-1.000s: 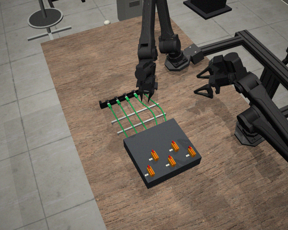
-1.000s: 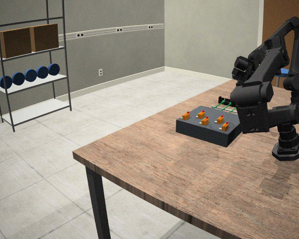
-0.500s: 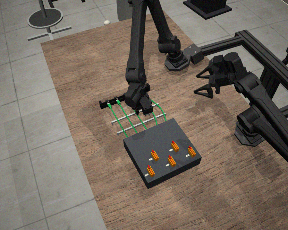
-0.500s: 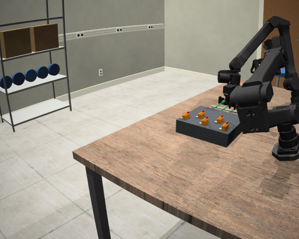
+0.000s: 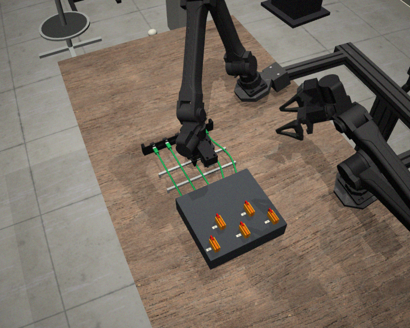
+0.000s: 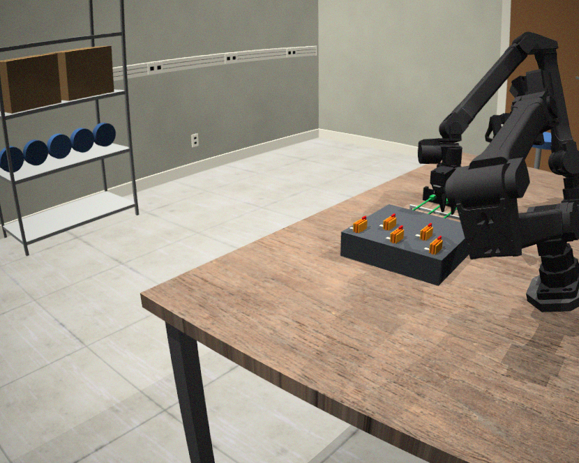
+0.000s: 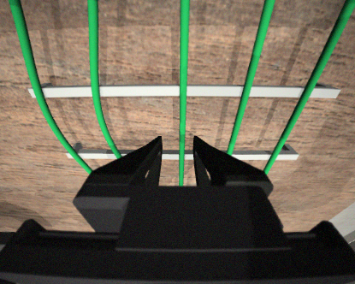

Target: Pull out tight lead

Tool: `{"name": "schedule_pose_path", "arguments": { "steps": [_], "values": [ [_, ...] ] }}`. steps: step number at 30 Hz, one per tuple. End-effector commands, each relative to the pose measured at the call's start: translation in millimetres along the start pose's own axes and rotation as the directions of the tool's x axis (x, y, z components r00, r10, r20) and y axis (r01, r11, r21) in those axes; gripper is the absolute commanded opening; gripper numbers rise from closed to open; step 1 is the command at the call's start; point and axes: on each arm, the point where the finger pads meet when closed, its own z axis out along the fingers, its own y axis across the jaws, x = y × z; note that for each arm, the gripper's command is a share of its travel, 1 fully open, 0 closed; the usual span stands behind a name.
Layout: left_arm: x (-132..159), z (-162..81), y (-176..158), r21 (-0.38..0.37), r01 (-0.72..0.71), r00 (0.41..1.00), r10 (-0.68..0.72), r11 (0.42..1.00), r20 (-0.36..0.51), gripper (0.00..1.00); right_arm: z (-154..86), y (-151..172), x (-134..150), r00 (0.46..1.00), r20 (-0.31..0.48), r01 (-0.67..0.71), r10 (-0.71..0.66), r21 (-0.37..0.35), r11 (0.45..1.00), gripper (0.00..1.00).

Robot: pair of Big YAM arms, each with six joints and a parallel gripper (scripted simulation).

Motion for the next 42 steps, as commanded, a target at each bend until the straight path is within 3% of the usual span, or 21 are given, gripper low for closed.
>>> {"name": "schedule_pose_path", "arguments": {
  "steps": [1, 15, 16, 20, 27, 34, 42],
  "values": [
    [-4.8, -1.0, 1.5, -0.002, 0.012, 1.0, -0.012, 1.0, 0.01, 1.0, 4.5, -21.4, -9.8, 1.0, 0.015, -0.002, 0.001, 0.021, 1.0, 0.32],
    [-4.8, -1.0, 1.5, -0.002, 0.012, 1.0, -0.012, 1.0, 0.01, 1.0, 25.6, -12.2, -9.7, 1.0, 0.008, 0.013, -0.013, 0.007, 1.0, 0.32],
    [-4.8, -1.0, 1.5, -0.002, 0.012, 1.0, -0.012, 1.0, 0.01, 1.0, 25.3, -11.6, -10.7, 1.0, 0.009, 0.016, -0.016, 0.008, 1.0, 0.21],
    [-4.8, -1.0, 1.5, -0.002, 0.012, 1.0, -0.012, 1.0, 0.01, 1.0, 25.2, -11.7, -10.6, 1.0, 0.008, 0.016, -0.016, 0.008, 1.0, 0.19],
    [-4.8, -1.0, 1.5, -0.002, 0.012, 1.0, -0.012, 1.0, 0.01, 1.0, 13.1, -17.1, -8.7, 1.0, 0.026, 0.003, -0.004, 0.032, 0.999, 0.06],
    [-4.8, -1.0, 1.5, -0.002, 0.012, 1.0, -0.012, 1.0, 0.01, 1.0, 11.7, -16.5, -6.8, 1.0, 0.028, 0.0, -0.001, 0.035, 0.999, 0.0],
    [-4.8, -1.0, 1.5, -0.002, 0.012, 1.0, -0.012, 1.0, 0.01, 1.0, 5.0, -26.4, -14.6, 0.999, 0.047, -0.002, 0.0, 0.058, 0.998, 0.0]
  ]
}}
